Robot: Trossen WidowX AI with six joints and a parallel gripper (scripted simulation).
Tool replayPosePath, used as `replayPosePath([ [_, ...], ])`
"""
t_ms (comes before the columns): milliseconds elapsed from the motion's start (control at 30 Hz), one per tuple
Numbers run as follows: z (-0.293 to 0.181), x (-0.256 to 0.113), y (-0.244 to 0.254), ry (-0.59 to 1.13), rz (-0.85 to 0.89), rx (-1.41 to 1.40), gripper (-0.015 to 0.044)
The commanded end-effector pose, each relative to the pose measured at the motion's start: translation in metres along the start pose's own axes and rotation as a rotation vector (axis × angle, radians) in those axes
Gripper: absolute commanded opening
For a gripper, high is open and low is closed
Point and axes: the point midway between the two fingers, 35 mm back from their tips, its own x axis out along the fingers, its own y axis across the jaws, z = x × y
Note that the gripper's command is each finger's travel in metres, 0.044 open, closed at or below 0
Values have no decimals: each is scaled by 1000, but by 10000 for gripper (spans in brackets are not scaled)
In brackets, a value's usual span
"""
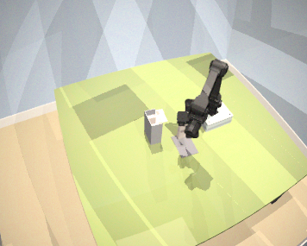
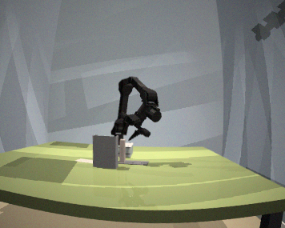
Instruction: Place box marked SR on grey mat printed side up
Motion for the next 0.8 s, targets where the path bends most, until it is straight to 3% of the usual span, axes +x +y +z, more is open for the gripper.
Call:
replayPosePath([
  [0, 0, 1, -1, 18, 24, -77, 237],
  [767, 5, 2, -12, 49, 207, -608, 237],
])
